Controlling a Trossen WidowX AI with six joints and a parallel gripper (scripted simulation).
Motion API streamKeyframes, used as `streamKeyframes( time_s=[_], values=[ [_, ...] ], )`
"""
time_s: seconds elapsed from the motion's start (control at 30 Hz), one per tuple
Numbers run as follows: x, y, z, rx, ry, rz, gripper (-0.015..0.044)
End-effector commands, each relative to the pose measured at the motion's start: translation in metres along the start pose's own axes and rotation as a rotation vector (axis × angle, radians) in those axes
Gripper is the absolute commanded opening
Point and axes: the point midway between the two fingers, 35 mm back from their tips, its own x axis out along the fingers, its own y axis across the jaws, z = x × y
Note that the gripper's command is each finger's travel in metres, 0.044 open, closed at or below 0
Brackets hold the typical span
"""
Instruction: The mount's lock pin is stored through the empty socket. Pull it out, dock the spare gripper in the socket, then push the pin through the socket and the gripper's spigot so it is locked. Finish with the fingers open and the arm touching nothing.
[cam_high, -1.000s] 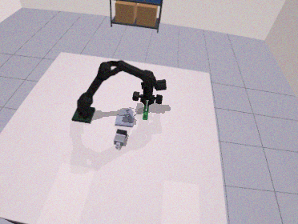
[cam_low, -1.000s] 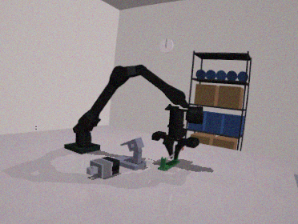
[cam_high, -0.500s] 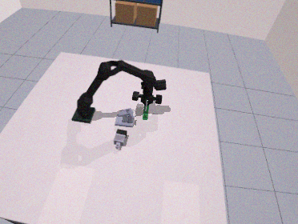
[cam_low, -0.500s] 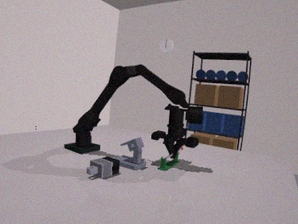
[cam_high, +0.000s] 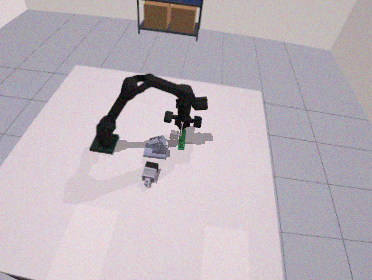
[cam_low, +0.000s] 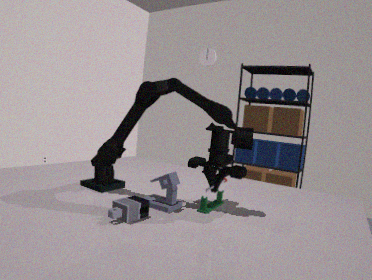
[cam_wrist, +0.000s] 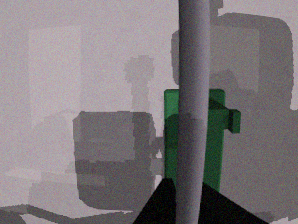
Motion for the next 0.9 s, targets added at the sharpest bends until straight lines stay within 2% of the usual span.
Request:
streamKeyframes(
  time_s=[0.0,0.33,0.87],
  values=[
    [-0.008,-0.001,0.001,0.000,-0.002,-0.005,0.0000],
    [-0.004,0.000,-0.002,0.000,0.001,0.002,0.0000],
    [-0.020,-0.010,-0.051,-0.012,0.006,0.002,0.0000]
  ],
)
